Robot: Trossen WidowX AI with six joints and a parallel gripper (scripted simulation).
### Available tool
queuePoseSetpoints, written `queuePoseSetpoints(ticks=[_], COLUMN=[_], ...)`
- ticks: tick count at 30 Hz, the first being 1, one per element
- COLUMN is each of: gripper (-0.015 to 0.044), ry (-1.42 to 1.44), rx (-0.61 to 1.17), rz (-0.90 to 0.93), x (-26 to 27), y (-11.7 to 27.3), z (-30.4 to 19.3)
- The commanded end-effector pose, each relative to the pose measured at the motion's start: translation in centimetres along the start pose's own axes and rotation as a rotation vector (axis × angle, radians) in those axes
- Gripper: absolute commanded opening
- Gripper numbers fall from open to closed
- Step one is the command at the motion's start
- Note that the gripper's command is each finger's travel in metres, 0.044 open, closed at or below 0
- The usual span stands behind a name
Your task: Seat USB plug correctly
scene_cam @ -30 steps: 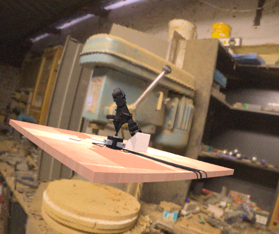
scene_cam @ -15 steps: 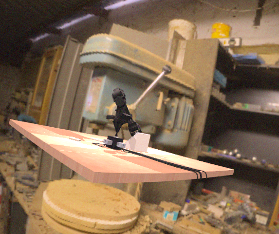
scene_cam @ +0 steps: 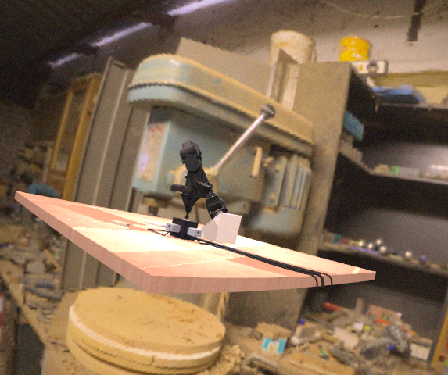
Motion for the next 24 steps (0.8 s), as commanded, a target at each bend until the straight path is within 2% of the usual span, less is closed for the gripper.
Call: queuePoseSetpoints(ticks=[1, 24], gripper=[0.0, 0.0], ry=[0.004, 0.004], rx=[0.004, 0.004], rz=[0.0, 0.0], x=[0.06, 0.06], y=[-0.17, -0.45], z=[-0.03, -0.05])
Point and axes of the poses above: the point midway between the two fingers, 35 mm back from their tips, its own y axis back along the fingers, its own x axis across the jaws, z = x × y, the point moved 2 cm from there along y, back along the fingers, and after that the axes turned 10 degrees about y, right-handed, at the moved point
